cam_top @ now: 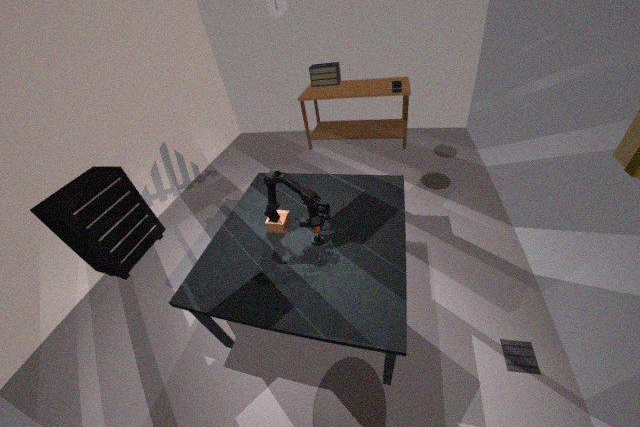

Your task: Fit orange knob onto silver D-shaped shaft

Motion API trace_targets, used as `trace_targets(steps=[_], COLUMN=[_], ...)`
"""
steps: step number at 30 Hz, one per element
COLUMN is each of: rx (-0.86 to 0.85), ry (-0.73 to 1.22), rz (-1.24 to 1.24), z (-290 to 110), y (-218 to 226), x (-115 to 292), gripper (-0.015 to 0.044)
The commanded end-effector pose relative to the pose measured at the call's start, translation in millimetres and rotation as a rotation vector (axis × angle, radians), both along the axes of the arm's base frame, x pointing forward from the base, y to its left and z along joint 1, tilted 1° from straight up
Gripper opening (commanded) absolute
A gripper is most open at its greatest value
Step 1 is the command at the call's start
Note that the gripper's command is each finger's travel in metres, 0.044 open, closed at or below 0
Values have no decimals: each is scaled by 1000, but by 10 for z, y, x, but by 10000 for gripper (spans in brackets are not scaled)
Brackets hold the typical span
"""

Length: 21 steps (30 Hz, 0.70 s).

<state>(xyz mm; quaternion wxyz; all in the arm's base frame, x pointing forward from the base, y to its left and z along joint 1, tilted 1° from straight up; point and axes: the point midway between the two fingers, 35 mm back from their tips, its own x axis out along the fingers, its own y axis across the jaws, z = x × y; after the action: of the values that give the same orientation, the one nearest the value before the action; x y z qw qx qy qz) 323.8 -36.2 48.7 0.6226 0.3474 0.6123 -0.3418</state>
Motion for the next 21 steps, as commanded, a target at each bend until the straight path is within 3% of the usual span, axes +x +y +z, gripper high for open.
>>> trace_targets(steps=[1,21], rx=[-3,-3], ry=[1,1], rz=[8,-4], z=[-42,-275], y=[-133,-178], x=[-22,-16], gripper=[0,0])
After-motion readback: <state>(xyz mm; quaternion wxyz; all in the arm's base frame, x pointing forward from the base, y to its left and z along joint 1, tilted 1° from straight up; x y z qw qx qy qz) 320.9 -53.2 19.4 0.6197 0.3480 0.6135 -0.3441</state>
